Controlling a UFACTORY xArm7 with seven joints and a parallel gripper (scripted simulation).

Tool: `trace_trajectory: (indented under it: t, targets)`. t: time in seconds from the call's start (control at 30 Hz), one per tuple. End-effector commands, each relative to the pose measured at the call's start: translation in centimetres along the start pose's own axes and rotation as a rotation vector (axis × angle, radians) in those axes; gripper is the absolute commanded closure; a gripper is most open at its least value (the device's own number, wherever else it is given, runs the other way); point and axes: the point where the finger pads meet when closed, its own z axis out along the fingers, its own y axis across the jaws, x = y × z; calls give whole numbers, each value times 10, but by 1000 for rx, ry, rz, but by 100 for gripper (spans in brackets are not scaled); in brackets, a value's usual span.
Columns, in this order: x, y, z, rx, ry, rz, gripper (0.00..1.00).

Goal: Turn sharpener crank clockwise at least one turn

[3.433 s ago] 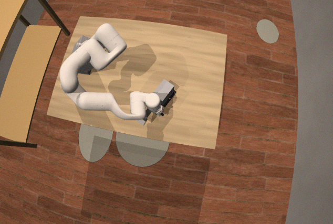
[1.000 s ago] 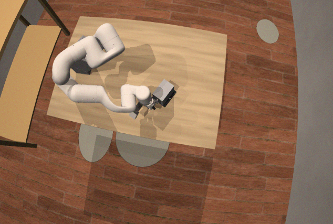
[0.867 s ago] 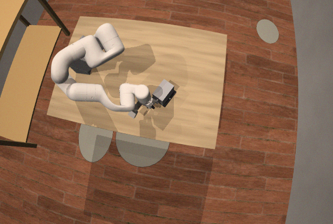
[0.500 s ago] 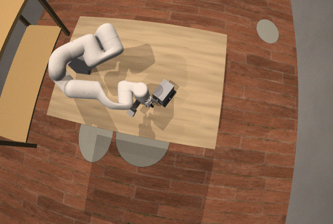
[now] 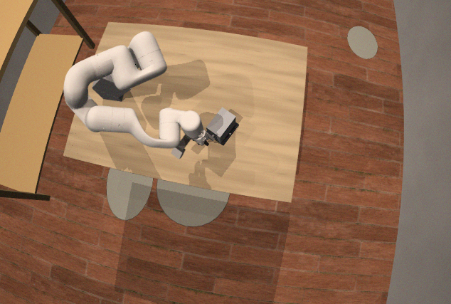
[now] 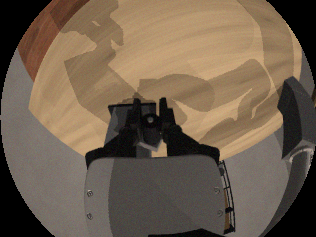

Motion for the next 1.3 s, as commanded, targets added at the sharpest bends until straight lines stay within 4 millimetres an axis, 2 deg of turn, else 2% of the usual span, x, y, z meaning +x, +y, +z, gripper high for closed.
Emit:
trace_trajectory:
  t: [0.0,0.87,1.27]
  targets:
    - [0,-2,-2,3,1,0,100]
    - [0,-3,-5,3,1,0,100]
    - [0,-17,-20,3,1,0,100]
